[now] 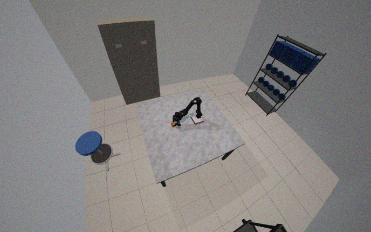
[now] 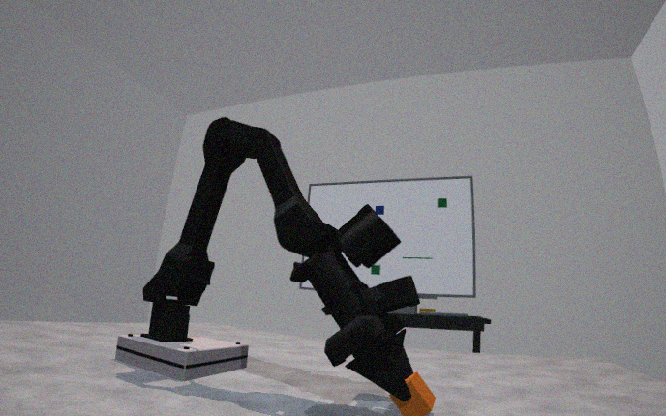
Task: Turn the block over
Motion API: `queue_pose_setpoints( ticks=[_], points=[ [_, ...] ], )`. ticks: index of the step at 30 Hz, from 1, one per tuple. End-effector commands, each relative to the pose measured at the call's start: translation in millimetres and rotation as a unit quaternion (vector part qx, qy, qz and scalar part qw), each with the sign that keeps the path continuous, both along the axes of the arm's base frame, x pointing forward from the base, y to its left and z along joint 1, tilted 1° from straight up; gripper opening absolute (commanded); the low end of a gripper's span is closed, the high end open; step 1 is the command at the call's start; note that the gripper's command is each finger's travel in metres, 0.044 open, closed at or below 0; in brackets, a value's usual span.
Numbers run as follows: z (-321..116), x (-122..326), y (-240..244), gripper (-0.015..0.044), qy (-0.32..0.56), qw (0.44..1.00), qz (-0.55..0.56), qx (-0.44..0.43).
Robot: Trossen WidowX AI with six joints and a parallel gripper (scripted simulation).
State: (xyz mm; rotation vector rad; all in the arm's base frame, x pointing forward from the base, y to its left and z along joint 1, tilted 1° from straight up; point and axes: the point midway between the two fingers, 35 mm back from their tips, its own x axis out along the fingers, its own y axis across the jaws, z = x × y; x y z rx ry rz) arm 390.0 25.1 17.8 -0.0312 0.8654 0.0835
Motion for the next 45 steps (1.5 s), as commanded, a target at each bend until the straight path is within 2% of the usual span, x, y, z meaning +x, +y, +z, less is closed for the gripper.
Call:
queue_pose_setpoints(
  ticks=[1, 13, 27, 45],
  points=[
    [-9, 0, 0, 0.0, -0.024, 1.0, -0.003, 0.0],
    [-22, -2, -1, 0.0, -0.108, 0.994, -0.005, 0.007],
    [-16, -15, 0, 0.0, -0.209, 0.978, -0.002, 0.021],
    [-12, -17, 0, 0.0, -0.225, 0.974, -0.002, 0.022]
  ],
)
